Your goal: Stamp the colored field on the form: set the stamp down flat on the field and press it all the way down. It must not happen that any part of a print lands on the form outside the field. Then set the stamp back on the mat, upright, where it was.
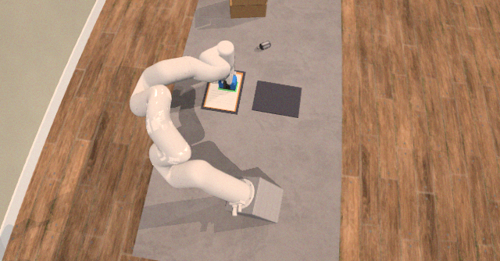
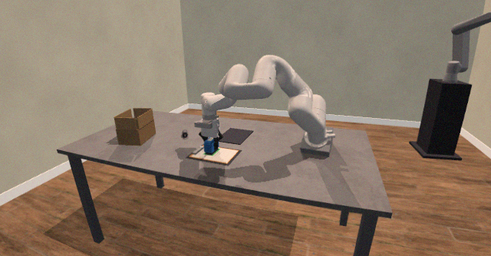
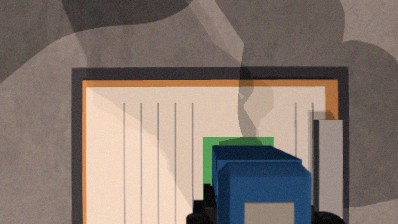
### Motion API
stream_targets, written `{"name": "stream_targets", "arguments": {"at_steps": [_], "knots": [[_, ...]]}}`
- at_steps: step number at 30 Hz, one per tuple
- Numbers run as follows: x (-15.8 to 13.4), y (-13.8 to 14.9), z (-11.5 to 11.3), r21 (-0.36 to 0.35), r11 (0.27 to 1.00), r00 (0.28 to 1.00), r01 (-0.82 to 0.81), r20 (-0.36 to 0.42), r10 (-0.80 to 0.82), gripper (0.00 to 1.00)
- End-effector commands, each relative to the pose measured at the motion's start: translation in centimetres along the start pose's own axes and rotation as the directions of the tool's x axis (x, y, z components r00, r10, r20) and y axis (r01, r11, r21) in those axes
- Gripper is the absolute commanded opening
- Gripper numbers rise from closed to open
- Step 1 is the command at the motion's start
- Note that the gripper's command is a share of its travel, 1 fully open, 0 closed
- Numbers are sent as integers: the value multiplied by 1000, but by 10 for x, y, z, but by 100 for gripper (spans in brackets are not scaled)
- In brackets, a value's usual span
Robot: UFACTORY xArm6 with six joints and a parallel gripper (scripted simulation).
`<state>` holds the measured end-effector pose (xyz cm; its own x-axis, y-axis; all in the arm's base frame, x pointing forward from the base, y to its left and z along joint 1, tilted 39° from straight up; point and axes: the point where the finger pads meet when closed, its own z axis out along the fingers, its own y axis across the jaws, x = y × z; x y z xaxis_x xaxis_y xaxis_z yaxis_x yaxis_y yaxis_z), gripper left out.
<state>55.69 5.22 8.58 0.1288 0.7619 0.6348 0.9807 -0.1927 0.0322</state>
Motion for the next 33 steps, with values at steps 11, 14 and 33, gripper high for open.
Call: {"name": "stream_targets", "arguments": {"at_steps": [11,14,33], "knots": [[0,1,-25,-3,1000,1000,1,0,-1,30],[0,1,-27,-3,1000,1000,1,0,-1,30],[0,1,-40,-3,1000,1000,1,0,-1,30]]}}
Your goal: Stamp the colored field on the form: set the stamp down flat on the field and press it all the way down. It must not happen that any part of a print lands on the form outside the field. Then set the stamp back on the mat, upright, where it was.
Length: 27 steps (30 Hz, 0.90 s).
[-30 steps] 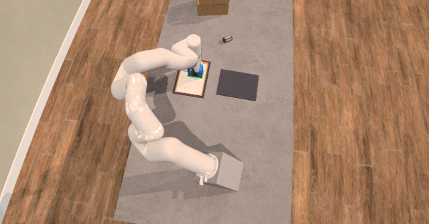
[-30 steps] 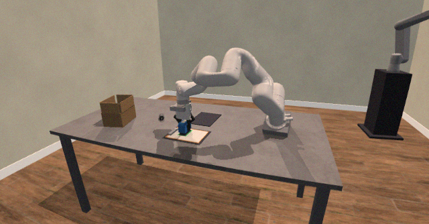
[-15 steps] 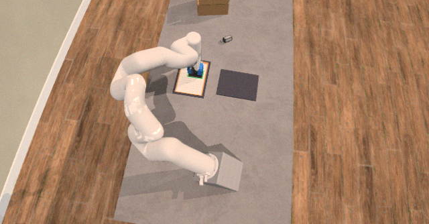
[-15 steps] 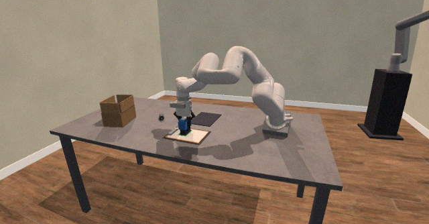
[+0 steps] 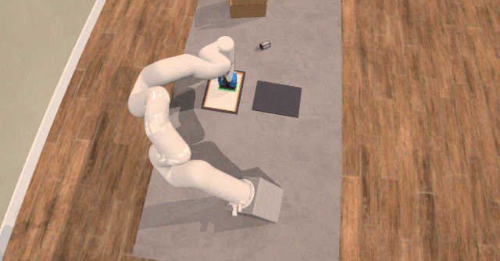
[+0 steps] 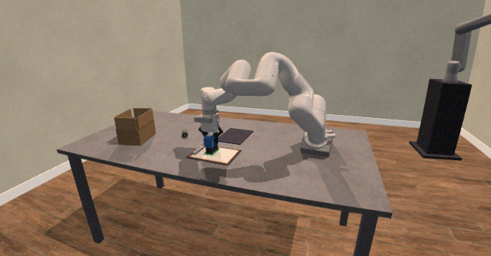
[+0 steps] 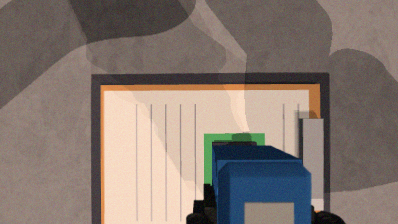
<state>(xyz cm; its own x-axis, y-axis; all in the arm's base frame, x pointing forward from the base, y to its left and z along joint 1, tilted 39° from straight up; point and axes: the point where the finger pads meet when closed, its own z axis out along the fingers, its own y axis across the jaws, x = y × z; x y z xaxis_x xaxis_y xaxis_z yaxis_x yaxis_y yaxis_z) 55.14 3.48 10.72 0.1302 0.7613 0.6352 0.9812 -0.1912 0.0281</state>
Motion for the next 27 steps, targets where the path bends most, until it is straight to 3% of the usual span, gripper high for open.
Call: {"name": "stream_targets", "arguments": {"at_steps": [1,5,15,18,22,24,25,27], "knots": [[1,2,-19,-7,1000,1000,2,0,-2,30],[1,3,-37,-7,1000,1000,2,0,-2,30],[-2,3,-38,-7,1000,1000,0,1,0,30],[-75,5,-39,-9,997,997,-79,13,79,30],[-142,-10,-39,-8,980,980,-197,0,197,30],[-142,-10,-39,-8,980,980,-197,0,197,30],[-194,-20,-38,-8,980,980,-199,0,199,30],[-214,-24,-37,-8,980,980,-199,0,199,30]]}}
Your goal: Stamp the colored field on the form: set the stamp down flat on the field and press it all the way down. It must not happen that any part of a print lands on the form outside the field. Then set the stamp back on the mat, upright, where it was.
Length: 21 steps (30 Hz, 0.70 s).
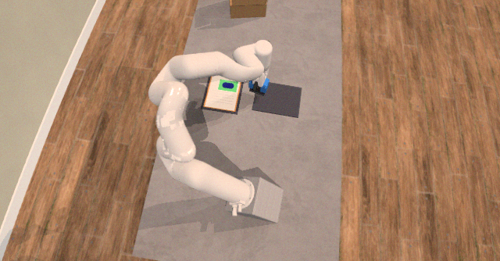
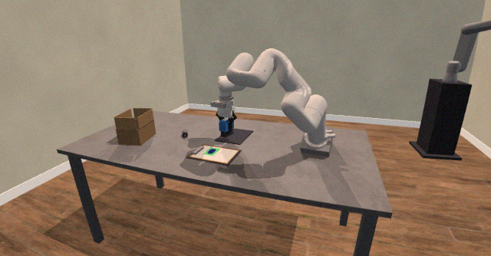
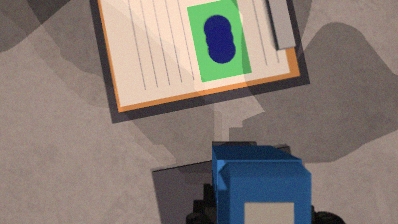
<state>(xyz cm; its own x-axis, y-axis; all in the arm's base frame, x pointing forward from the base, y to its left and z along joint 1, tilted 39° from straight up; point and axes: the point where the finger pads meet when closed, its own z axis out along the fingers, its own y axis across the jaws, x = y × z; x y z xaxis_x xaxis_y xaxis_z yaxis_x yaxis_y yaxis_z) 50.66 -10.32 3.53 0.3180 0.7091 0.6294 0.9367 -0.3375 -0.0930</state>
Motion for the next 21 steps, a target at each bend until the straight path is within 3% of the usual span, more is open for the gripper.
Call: {"name": "stream_targets", "arguments": {"at_steps": [1,3,11,21], "knots": [[-70,9,-1,-4,1000,1000,-5,1,5,30],[-99,12,-1,-4,1000,1000,-5,1,5,30],[-123,23,-1,-4,1000,1000,-5,0,5,30],[-125,23,-1,-4,1000,1000,-5,0,5,30]]}}
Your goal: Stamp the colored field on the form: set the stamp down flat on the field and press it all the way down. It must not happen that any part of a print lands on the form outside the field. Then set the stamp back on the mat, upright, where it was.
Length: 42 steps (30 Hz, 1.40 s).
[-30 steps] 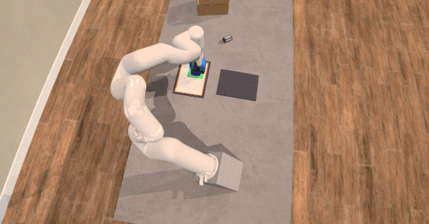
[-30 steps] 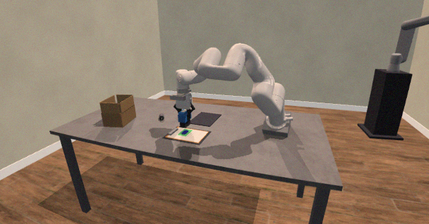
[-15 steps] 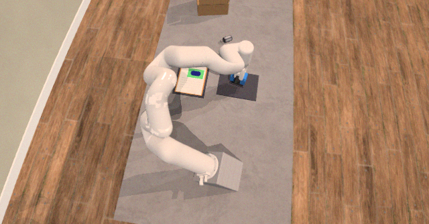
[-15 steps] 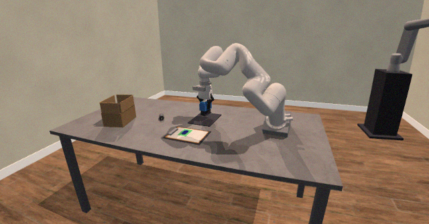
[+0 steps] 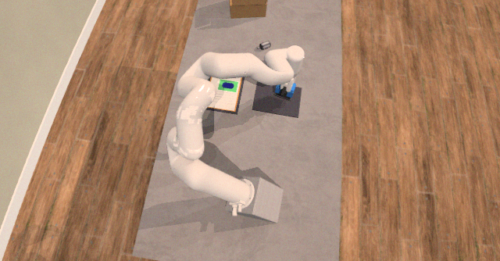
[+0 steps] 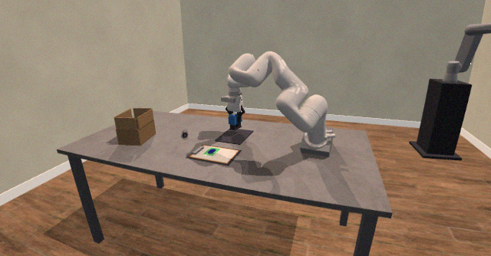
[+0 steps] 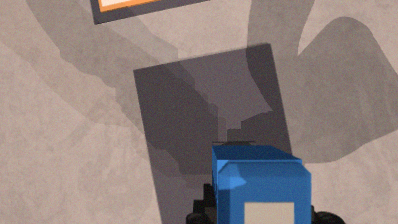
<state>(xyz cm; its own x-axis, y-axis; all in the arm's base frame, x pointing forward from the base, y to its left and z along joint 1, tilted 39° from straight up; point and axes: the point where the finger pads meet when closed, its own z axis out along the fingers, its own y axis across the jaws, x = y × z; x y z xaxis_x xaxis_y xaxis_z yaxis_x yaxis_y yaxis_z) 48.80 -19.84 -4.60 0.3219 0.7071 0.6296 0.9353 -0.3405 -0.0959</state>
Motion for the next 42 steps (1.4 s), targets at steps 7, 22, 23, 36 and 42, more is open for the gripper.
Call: {"name": "stream_targets", "arguments": {"at_steps": [7,22,23,36,42], "knots": [[22,-8,-2,-4,1000,1000,0,1,0,30],[24,-9,0,-4,1000,1000,0,1,0,30],[24,-9,0,-4,1000,1000,0,1,0,30],[24,-8,22,-4,1000,1000,0,1,0,30],[25,-8,34,-4,1000,1000,0,1,0,30]]}}
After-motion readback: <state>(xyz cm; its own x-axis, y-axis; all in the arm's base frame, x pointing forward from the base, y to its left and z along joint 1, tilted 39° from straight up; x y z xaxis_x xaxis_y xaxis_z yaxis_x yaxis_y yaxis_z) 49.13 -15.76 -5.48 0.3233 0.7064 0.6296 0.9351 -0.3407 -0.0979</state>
